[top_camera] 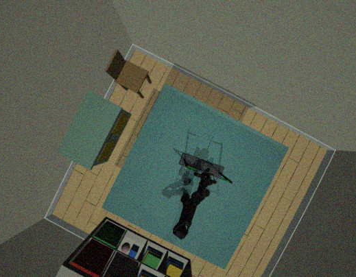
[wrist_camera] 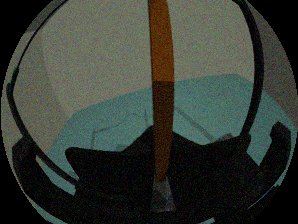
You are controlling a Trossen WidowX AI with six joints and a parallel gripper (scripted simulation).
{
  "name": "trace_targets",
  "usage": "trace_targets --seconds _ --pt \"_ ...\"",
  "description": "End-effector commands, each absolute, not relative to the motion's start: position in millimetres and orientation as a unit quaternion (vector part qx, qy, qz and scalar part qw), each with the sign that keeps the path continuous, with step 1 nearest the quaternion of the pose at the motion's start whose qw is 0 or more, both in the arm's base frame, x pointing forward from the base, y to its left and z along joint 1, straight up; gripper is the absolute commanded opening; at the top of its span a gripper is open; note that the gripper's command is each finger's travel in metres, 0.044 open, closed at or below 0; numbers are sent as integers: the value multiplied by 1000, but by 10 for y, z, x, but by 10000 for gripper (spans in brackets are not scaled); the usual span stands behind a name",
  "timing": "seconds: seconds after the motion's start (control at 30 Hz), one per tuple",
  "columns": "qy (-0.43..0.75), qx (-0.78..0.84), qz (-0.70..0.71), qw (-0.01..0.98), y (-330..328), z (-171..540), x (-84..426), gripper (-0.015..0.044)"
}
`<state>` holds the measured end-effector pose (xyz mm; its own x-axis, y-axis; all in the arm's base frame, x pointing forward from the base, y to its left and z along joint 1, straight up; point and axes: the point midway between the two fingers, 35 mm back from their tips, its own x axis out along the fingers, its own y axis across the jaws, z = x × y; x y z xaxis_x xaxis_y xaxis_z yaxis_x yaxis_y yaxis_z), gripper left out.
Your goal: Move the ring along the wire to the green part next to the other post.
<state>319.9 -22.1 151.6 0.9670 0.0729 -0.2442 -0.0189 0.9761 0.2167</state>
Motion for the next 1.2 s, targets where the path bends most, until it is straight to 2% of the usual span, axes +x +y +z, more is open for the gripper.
trace_targets --seconds 0.0,0.67,1.17 --pt "153 144 11 978 -95 1579 3118 -150" --pt "275 374 -39 885 619 2094 2902 -150" --pt "274 358 -37 892 672 2175 2941 -150"
